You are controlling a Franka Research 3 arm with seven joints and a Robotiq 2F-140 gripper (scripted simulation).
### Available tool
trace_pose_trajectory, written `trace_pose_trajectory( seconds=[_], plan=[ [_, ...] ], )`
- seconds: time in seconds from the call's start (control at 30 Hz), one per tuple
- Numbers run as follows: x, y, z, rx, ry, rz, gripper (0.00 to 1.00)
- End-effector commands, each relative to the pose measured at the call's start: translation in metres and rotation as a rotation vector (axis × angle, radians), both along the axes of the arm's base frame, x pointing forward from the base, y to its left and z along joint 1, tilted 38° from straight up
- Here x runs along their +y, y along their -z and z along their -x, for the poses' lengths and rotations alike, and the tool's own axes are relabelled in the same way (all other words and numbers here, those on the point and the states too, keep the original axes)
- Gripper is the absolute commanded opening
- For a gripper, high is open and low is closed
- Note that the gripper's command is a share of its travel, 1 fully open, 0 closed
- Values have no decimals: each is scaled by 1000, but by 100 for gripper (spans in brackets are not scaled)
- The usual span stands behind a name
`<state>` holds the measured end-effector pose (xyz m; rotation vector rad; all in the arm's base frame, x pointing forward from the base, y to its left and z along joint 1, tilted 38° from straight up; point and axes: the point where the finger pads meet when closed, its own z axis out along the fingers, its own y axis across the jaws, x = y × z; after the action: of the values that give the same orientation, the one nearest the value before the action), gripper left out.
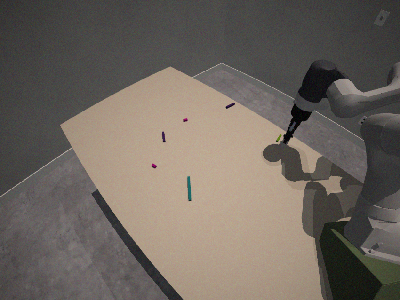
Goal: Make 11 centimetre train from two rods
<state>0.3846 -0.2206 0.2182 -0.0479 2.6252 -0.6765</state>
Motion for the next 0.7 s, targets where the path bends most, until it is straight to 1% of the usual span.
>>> trace_pose_trajectory(
  seconds=[0.0, 0.67],
  plan=[
    [0, 0, -1, -3, 1, -1, 12],
    [1, -3, 0, -3, 1, -1, 12]
  ],
)
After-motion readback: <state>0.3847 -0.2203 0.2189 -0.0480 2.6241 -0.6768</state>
